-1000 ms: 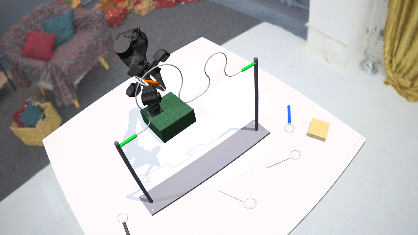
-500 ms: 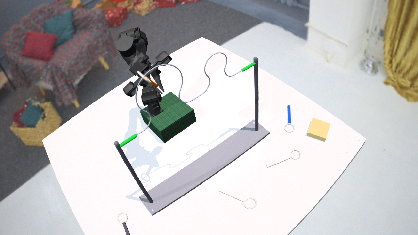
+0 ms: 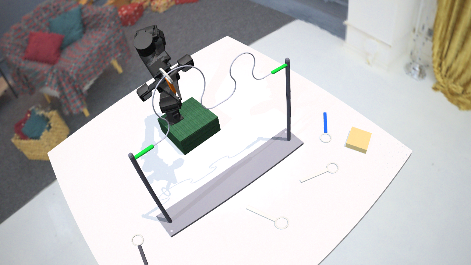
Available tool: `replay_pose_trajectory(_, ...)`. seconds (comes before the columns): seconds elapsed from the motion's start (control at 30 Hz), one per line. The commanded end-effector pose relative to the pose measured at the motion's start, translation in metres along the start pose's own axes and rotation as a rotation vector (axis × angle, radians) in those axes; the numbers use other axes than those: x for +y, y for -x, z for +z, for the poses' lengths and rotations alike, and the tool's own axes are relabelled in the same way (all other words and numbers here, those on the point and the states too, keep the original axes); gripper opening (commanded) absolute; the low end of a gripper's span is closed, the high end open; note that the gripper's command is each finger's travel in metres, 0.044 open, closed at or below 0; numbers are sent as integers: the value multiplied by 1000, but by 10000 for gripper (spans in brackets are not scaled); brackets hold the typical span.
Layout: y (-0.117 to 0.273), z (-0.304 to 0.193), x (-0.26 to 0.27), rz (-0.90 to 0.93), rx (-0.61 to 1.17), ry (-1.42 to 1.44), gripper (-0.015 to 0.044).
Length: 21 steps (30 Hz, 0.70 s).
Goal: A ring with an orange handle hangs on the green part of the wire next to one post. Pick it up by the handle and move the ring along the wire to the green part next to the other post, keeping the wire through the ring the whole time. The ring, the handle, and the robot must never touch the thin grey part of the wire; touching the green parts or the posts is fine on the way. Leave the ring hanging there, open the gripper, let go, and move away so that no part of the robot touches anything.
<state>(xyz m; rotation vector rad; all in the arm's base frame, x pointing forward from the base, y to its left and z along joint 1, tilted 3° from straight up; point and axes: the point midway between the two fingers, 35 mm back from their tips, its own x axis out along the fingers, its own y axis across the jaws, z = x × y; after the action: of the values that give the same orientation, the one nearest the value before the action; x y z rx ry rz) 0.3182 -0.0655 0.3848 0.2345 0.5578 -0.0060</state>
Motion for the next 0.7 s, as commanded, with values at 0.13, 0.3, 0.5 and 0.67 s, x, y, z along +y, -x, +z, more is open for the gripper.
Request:
replay_pose_trajectory(0.13, 1, 0, -3, -51, -17, 87, -150)
replay_pose_trajectory(0.3, 1, 0, -6, -82, -25, 141, -150)
replay_pose_trajectory(0.5, 1, 1, -9, -119, -34, 205, -150)
replay_pose_trajectory(0.67, 1, 1, -11, -150, -42, 258, -150)
